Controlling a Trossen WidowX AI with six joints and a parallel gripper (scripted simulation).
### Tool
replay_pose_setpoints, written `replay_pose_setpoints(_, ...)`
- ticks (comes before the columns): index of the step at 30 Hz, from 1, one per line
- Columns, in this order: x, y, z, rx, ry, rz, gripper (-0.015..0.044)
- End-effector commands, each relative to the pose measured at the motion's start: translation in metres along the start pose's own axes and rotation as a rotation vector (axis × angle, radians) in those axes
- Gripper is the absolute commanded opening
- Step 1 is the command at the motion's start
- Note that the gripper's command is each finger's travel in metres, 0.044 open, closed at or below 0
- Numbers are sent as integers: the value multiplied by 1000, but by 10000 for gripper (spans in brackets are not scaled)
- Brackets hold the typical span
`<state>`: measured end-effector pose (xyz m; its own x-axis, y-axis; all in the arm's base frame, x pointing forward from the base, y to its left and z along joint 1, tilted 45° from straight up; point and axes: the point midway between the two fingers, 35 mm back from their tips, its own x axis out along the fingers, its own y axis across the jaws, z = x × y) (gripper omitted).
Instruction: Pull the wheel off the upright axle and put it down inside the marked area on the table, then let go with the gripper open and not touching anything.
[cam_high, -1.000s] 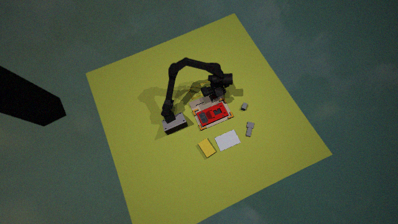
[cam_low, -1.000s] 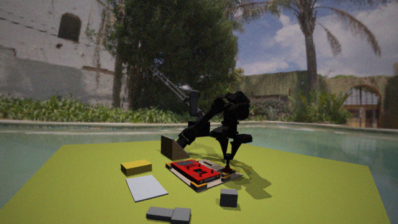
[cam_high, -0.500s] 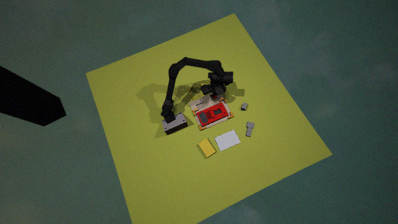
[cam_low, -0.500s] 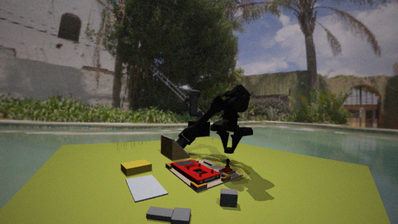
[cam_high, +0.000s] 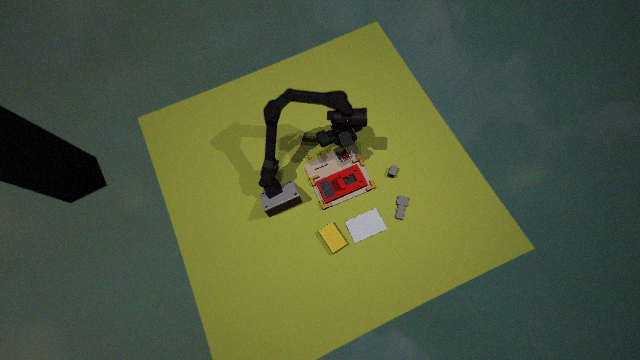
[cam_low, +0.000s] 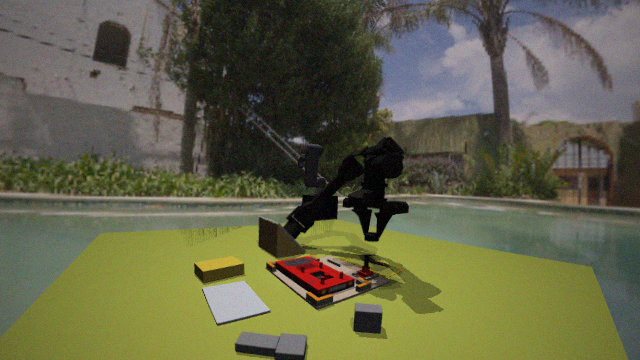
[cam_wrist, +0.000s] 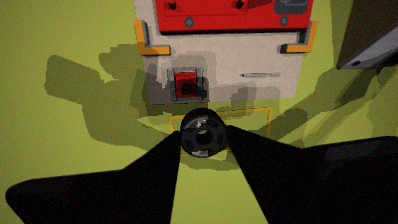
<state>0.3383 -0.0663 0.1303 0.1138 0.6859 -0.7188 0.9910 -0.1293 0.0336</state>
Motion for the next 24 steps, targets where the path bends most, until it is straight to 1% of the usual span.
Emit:
replay_pose_setpoints(1,0,-6,-10,9,5,-3,0)
replay_pose_setpoints(20,-4,-41,-59,7,6,-4,0)
replay_pose_setpoints(24,-4,-44,-62,7,6,-4,0)
